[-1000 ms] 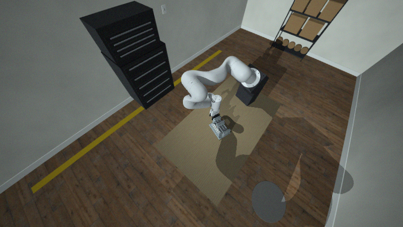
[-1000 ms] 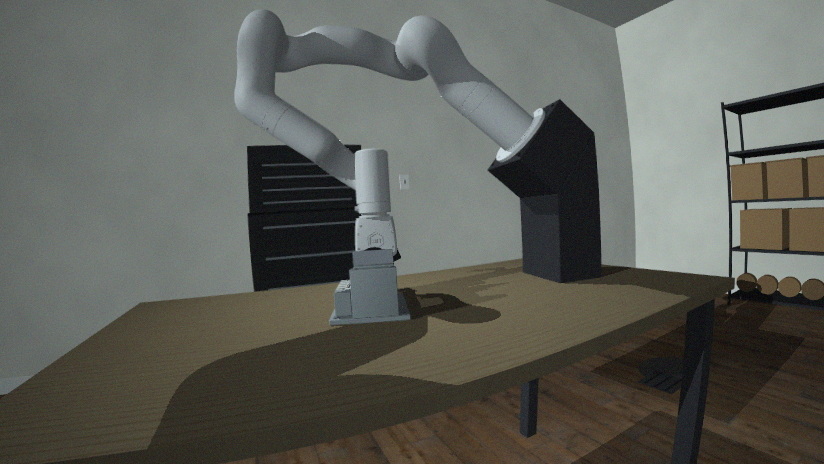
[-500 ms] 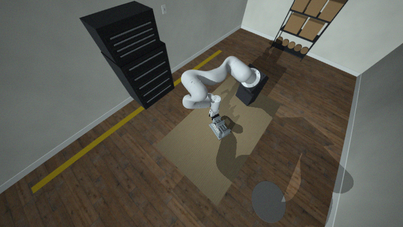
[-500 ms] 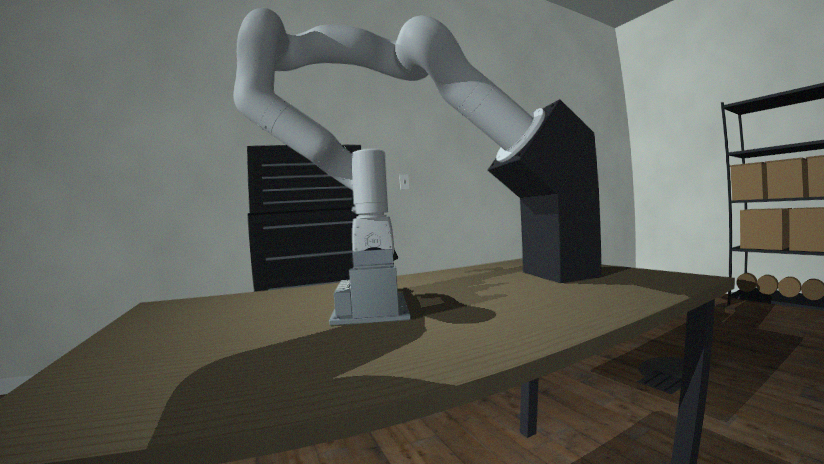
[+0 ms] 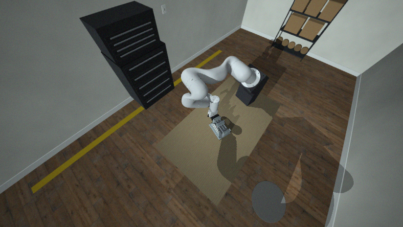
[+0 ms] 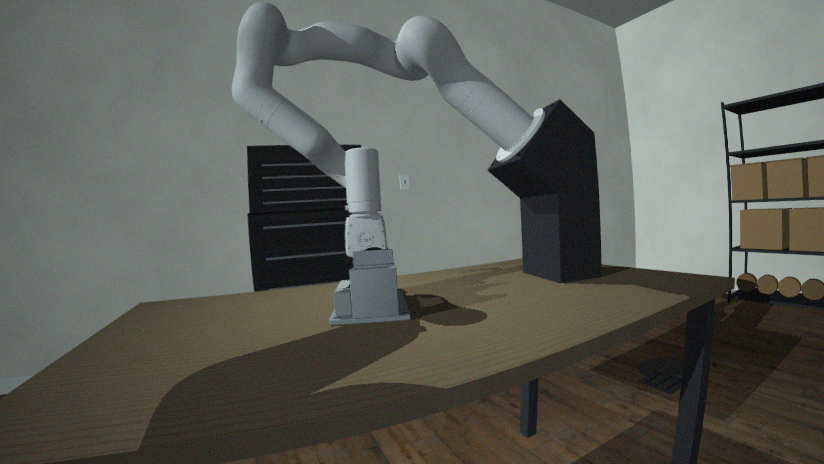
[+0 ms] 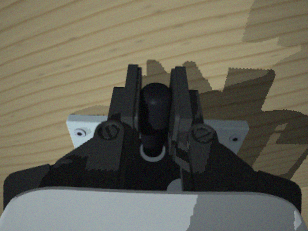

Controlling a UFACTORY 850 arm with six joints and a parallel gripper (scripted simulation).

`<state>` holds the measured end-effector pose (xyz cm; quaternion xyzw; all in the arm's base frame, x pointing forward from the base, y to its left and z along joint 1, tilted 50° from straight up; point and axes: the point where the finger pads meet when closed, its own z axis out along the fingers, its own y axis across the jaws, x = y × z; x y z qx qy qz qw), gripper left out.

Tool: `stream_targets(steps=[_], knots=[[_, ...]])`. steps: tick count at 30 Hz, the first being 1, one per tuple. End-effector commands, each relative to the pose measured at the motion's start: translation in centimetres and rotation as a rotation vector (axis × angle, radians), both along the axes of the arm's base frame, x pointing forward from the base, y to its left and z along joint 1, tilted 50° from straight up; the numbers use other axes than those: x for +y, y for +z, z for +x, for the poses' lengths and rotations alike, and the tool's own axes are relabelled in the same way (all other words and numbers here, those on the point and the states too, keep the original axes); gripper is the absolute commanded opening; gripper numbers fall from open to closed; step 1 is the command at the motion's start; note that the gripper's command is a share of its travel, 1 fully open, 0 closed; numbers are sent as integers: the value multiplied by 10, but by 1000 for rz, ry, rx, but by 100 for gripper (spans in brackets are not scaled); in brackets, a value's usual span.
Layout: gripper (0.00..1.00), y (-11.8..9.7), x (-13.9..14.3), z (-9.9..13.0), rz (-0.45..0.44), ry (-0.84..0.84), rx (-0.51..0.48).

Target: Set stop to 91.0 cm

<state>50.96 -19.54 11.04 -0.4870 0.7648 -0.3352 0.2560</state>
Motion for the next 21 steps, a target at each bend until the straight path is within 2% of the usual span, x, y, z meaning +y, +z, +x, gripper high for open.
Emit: stream_targets(steps=[1,21], knots=[[6,8,-1,0,0,0,1],[6,36,5,-17,0,0,1]])
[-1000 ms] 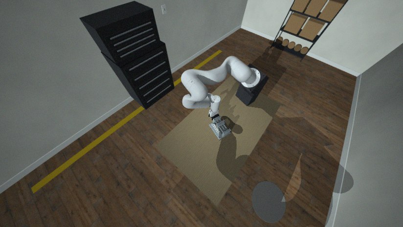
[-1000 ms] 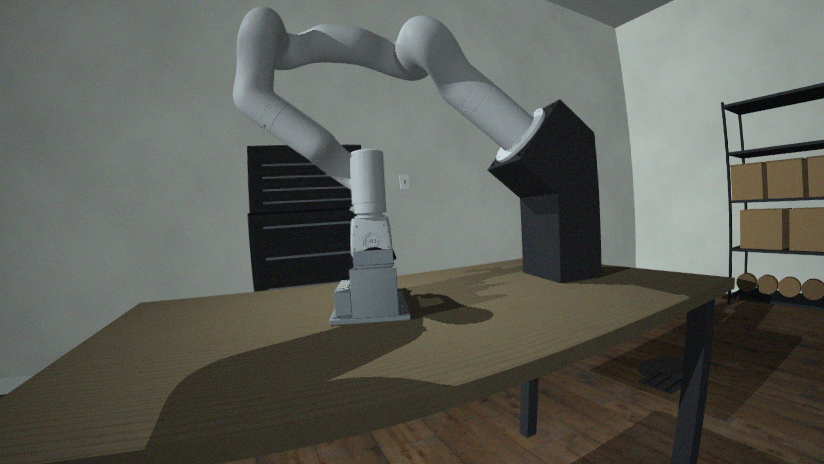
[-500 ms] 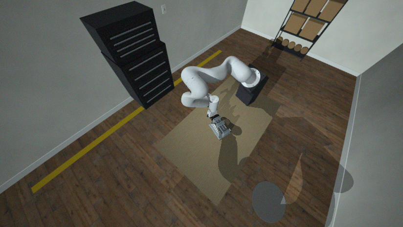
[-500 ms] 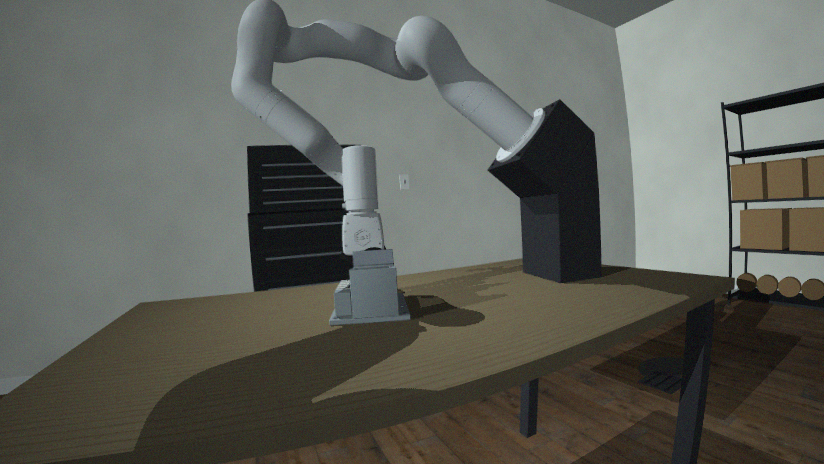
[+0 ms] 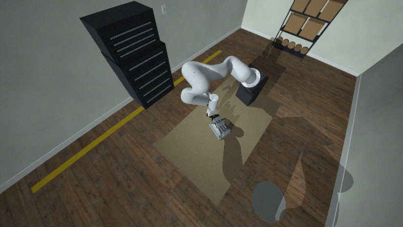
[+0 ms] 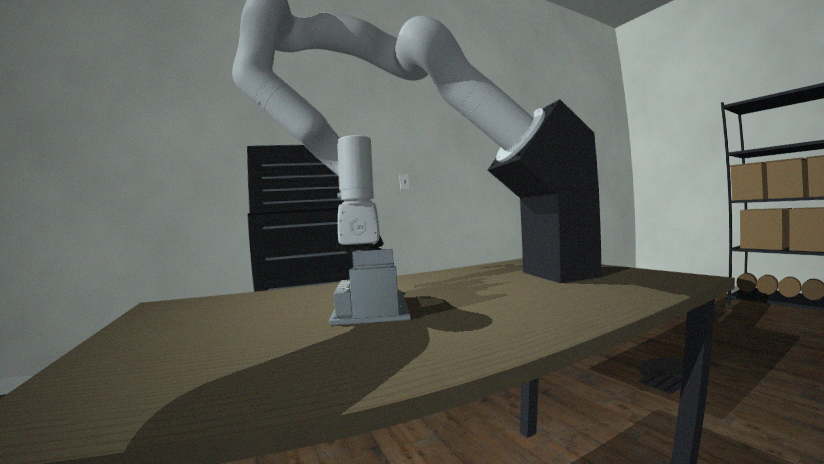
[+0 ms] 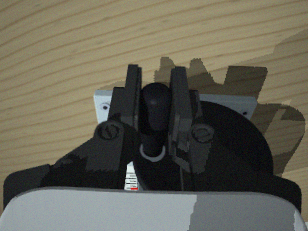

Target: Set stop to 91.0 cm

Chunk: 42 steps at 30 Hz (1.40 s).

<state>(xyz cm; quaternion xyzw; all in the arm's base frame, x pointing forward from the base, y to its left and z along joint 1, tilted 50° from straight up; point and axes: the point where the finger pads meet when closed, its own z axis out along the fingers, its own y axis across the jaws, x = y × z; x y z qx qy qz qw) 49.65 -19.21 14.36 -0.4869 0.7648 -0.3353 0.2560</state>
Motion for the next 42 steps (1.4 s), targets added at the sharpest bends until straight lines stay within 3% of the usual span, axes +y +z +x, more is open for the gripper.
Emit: stream_targets(steps=[1,15,42], knots=[[6,4,2,-6,1,0,1],[6,-3,18,-41,1,0,1],[6,-38,23,-47,1,0,1]])
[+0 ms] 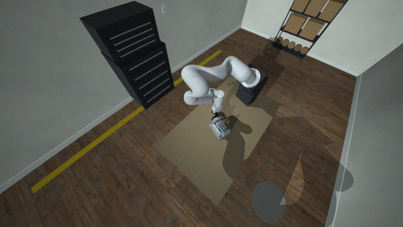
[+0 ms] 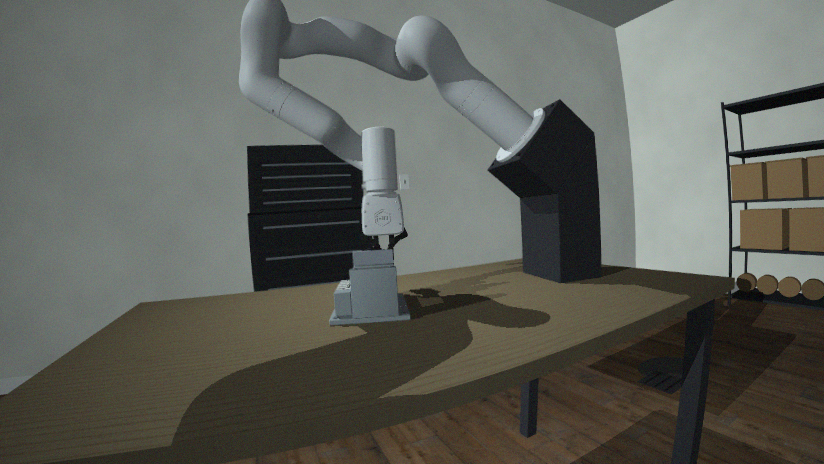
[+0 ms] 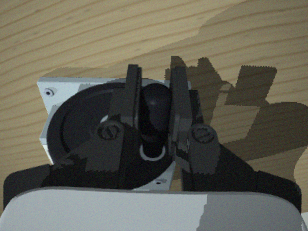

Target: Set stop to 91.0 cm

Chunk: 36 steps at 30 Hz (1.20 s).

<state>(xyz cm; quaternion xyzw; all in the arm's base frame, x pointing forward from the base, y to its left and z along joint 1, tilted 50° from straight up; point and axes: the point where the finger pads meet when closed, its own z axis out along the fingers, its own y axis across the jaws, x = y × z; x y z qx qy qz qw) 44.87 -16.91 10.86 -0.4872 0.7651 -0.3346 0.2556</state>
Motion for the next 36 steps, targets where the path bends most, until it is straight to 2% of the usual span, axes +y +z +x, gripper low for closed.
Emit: stream_targets(steps=[1,36], knots=[[6,-4,0,1,0,0,0],[6,-13,-2,6,0,0,0]])
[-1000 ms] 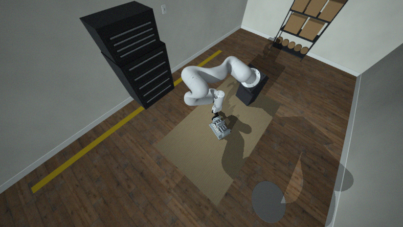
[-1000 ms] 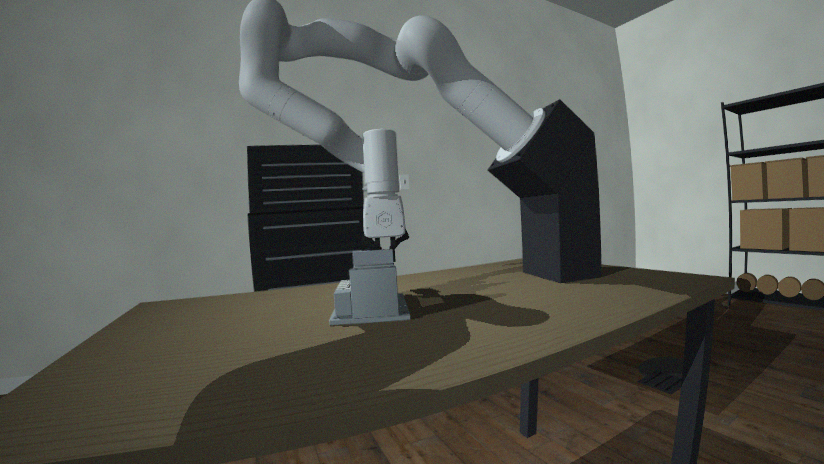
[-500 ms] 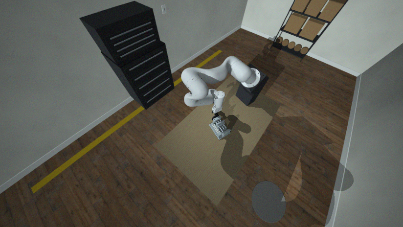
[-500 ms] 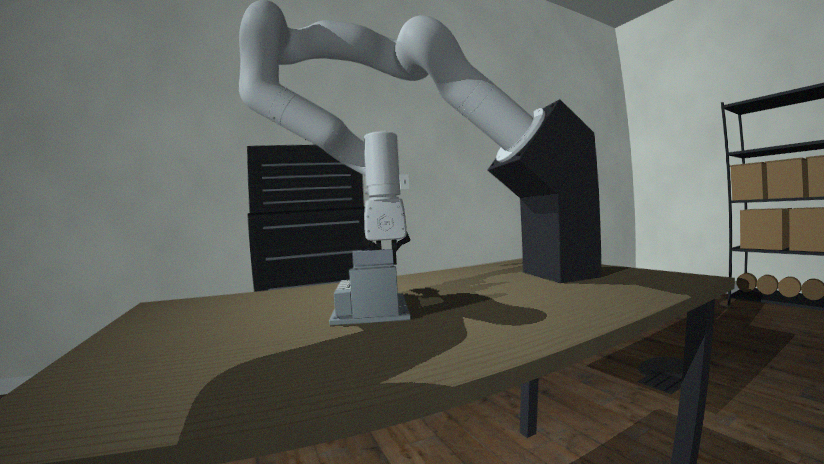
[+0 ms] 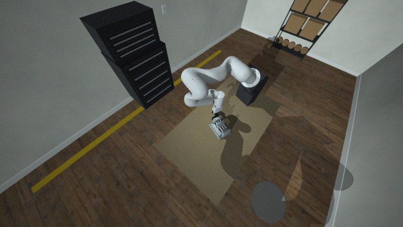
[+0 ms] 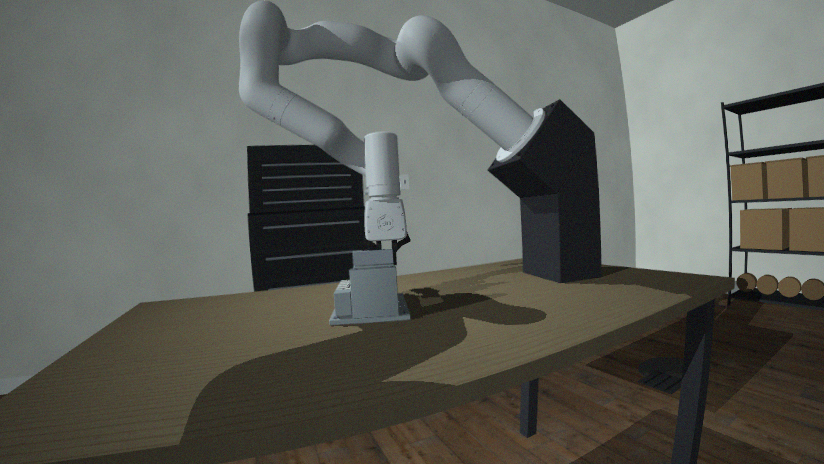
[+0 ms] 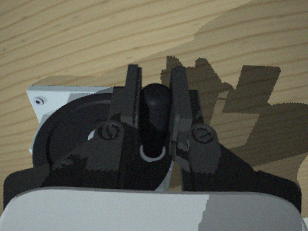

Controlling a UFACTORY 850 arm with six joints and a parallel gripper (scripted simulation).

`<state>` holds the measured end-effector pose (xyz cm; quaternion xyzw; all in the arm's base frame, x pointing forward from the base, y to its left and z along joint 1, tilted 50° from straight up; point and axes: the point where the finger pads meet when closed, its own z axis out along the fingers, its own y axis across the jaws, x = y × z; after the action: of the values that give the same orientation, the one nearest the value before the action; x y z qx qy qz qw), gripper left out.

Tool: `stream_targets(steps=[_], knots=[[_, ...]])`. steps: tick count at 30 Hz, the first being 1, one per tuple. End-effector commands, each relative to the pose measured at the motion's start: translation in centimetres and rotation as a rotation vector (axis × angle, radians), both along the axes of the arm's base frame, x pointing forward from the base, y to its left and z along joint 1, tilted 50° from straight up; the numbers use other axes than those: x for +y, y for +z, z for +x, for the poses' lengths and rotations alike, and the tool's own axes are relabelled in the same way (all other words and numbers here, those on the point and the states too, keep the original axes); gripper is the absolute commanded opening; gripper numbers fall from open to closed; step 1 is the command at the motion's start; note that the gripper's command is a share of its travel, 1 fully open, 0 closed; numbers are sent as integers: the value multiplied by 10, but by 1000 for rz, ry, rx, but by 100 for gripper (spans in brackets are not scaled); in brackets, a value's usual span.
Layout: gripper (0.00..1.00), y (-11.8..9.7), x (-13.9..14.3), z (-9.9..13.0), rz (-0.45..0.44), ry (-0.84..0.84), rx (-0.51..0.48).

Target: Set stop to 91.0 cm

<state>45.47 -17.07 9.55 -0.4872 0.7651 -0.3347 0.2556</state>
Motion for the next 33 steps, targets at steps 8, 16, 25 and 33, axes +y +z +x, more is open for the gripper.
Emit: stream_targets(steps=[8,16,25,33], knots=[[6,0,0,0,0,0,0],[57,0,0,0,0,0,0],[57,0,0,0,0,0,0],[57,0,0,0,0,0,0]])
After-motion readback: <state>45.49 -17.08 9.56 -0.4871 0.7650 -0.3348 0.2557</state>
